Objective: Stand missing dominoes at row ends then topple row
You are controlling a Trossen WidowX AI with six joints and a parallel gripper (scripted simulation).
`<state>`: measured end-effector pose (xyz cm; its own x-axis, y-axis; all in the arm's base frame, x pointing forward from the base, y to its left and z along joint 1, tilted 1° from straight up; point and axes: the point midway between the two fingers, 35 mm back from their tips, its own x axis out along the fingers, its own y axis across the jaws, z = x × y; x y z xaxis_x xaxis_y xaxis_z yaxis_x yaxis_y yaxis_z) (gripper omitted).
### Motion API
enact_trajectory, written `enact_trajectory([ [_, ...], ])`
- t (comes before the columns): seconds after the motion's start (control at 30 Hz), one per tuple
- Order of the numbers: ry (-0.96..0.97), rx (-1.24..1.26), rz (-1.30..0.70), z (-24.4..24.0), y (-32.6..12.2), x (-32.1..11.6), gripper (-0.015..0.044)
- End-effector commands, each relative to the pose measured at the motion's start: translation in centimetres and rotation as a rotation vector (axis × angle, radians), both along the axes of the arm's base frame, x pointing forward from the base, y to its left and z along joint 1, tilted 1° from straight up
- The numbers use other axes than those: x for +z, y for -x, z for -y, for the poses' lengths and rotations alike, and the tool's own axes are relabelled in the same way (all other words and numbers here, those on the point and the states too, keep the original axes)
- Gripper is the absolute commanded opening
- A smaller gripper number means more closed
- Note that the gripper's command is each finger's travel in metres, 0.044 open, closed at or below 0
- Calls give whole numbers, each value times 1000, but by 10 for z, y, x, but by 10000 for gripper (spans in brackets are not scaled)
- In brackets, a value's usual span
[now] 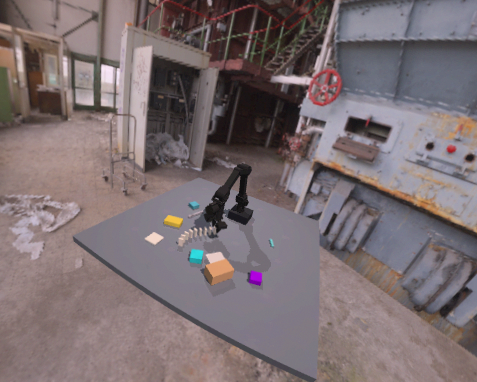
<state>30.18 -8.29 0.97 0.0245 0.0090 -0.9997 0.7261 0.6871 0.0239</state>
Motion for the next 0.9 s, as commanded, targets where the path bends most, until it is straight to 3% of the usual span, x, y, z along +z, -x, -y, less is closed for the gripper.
enact_trajectory([
  [0.0,2,-3,1,0,0,0,422],
  [0.17,2,-3,1,1,-2,10,440],
  [0.43,0,0,0,1,2,127,440],
  [0.63,0,0,0,1,3,130,440],
  [0.7,2,69,1,0,4,127,387],
  [0.87,15,574,5,-10,9,106,256],
])
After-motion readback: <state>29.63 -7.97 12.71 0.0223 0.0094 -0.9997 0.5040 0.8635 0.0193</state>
